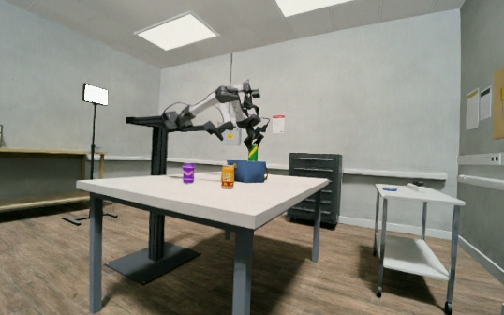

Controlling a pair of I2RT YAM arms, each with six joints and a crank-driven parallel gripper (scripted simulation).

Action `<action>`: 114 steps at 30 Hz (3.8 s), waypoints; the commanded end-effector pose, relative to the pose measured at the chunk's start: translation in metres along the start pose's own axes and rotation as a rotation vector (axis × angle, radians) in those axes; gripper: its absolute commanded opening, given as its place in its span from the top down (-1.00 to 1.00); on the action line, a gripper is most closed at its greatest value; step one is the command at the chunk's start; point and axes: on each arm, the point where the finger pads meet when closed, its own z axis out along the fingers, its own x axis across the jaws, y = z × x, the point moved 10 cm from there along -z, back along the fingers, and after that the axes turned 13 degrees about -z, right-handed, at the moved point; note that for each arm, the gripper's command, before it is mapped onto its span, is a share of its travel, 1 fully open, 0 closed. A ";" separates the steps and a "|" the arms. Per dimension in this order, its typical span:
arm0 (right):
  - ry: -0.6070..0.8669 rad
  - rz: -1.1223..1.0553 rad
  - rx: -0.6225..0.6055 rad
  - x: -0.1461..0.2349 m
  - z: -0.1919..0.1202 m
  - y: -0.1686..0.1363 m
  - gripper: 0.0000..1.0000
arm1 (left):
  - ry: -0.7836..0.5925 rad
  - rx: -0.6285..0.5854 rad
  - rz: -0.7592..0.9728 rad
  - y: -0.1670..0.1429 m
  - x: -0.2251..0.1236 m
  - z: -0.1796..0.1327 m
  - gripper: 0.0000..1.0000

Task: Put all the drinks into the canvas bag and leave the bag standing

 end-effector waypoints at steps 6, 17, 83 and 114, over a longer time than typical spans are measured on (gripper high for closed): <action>0.001 0.100 -0.052 0.005 0.013 0.016 -0.48 | 0.049 0.002 -0.005 0.000 -0.003 -0.017 -1.00; -0.002 0.105 -0.054 0.007 0.025 0.010 -0.48 | 0.049 0.002 -0.005 0.000 -0.003 -0.017 -1.00; 0.011 0.113 -0.081 0.019 0.082 -0.017 -0.48 | 0.049 0.002 -0.005 0.000 -0.003 -0.017 -1.00; -0.006 0.108 -0.075 0.017 0.105 -0.030 -0.48 | 0.049 0.002 -0.005 0.000 -0.003 -0.017 -1.00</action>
